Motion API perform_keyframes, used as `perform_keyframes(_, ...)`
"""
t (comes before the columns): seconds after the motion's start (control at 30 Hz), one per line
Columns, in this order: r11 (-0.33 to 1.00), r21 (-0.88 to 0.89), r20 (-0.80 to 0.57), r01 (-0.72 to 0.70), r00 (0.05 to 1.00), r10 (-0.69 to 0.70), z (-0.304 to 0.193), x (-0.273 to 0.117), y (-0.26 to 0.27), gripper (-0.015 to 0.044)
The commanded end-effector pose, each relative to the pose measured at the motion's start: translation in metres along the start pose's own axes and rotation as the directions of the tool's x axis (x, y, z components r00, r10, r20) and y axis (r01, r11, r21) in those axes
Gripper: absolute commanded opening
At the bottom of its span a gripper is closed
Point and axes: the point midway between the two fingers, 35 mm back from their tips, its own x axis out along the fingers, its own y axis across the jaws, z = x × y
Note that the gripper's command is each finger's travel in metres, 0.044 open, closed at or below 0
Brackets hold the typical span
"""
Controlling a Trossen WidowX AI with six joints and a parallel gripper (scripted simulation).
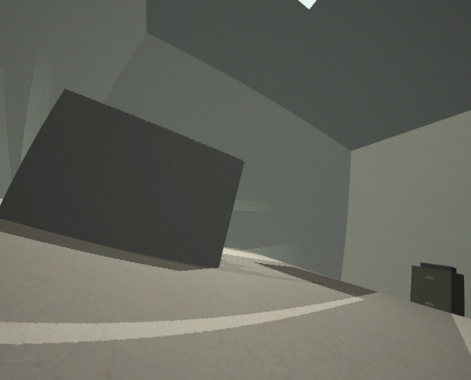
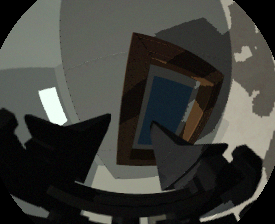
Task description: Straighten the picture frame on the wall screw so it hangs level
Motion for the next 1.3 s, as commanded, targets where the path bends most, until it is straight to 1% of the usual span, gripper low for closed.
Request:
perform_keyframes(0.0, 1.0, -0.006, 0.006, -0.007, 1.0, 0.007, 0.0015, 0.002, 0.0026, 0.026)
perform_keyframes(1.1, 1.0, -0.006, 0.006, -0.007, 1.0, 0.007, 0.0019, 0.0021, 0.0029, 0.026)
perform_keyframes(1.27, 1.0, -0.006, 0.006, -0.007, 1.0, 0.007, 0.0019, 0.0021, 0.0029, 0.0129)
